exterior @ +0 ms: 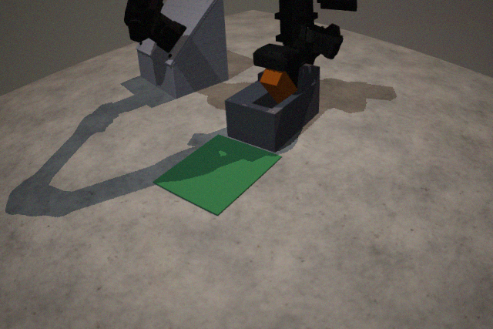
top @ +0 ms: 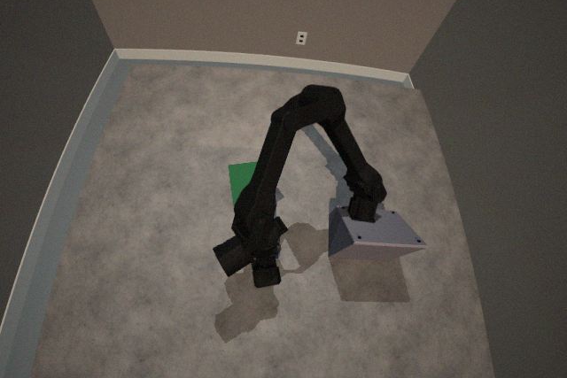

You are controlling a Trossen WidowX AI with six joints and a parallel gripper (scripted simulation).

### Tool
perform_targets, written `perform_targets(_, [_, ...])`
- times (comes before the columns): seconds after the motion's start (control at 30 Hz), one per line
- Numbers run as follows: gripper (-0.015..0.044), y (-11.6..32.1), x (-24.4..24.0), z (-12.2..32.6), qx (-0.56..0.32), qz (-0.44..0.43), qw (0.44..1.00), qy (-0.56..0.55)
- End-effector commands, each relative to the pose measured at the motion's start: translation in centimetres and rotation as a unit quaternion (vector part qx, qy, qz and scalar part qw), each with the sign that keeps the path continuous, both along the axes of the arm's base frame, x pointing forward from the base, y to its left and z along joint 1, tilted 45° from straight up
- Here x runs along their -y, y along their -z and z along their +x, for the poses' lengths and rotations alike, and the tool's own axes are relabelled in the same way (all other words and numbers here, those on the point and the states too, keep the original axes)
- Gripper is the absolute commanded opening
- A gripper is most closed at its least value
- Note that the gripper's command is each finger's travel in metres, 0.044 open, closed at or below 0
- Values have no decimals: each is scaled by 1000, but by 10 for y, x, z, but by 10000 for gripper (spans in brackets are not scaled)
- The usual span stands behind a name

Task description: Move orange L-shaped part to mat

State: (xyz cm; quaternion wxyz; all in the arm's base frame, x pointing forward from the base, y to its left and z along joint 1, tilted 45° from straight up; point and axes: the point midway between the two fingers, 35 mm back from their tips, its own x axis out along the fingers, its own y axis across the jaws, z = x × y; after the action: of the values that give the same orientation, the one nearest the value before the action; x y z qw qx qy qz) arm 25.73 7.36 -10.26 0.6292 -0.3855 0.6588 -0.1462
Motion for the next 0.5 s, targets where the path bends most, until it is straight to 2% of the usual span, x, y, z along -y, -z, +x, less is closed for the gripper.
perform_targets(0.0, [180,1,3,-2,-4,-6,1000,-2])
perform_targets(0.47, [180,1,0,0,-1,-1,1000,0])
